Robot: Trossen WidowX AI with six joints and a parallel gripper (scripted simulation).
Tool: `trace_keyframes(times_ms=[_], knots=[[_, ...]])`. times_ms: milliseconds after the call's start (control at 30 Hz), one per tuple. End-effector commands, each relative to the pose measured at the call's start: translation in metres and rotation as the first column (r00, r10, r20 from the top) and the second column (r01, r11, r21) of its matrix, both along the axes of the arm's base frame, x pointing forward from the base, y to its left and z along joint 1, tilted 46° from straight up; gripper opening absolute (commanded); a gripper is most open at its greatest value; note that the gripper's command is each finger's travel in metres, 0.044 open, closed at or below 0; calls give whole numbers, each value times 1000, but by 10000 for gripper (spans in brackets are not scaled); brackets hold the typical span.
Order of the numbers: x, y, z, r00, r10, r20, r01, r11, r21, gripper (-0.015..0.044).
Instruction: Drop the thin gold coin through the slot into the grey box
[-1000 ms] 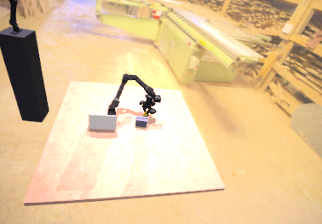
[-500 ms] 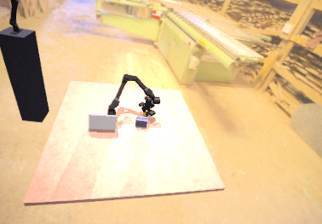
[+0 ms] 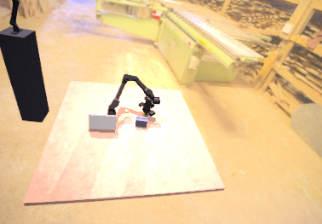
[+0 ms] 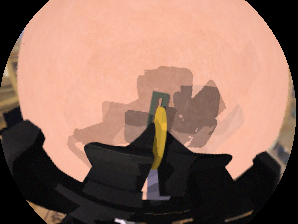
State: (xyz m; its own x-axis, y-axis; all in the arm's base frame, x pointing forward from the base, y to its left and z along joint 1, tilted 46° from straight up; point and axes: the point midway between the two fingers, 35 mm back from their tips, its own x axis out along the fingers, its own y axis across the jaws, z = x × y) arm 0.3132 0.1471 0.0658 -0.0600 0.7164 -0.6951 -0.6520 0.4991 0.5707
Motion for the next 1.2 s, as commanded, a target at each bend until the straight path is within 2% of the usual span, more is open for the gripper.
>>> trace_keyframes(times_ms=[0, 1167], knots=[[1, -2, 2, 1000, -3, -4, 3, 1000, 0, 0], [6, -65, 62, 1000, -3, -4, 3, 1000, -4, 0]])
